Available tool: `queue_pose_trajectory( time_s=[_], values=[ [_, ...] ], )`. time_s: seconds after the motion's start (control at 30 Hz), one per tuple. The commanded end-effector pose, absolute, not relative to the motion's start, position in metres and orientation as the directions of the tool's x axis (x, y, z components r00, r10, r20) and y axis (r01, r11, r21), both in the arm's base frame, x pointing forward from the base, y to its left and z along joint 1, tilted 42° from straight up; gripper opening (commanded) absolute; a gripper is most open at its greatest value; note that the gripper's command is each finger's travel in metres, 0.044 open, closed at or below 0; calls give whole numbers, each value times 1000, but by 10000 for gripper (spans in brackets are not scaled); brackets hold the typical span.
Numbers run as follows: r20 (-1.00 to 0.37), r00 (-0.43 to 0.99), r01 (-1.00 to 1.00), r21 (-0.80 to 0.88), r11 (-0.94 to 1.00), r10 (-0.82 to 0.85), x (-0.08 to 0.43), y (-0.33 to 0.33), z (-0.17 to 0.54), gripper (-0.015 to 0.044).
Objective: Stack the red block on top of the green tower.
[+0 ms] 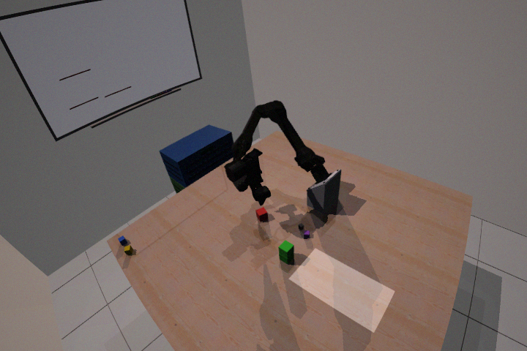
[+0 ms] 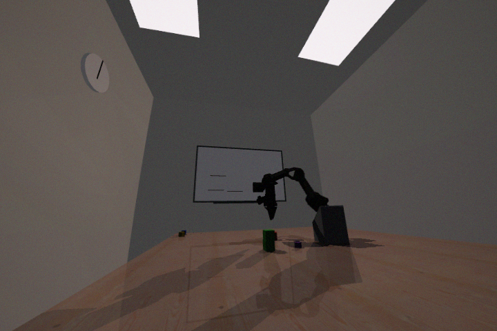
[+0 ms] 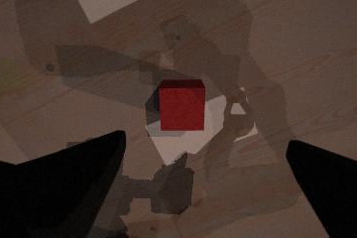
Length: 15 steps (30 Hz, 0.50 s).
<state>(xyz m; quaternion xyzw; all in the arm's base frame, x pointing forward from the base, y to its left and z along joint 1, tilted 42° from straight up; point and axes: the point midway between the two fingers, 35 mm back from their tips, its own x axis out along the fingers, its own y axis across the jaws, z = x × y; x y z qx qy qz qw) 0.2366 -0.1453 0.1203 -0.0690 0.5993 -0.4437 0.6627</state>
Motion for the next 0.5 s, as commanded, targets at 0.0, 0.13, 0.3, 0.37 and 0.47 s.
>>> queue_pose_trajectory(
  time_s=[0.0,0.13,0.3,0.37,0.47],
  values=[
    [-743,-104,457,-626,632,-661,241,-135,112,440],
    [-743,-104,457,-626,632,-661,241,-135,112,440],
    [-744,-104,458,-625,632,-660,241,-145,102,440],
    [-744,-104,458,-625,632,-660,240,-153,92,440],
    [-742,-104,457,-627,631,-662,236,-168,76,440]
  ],
)
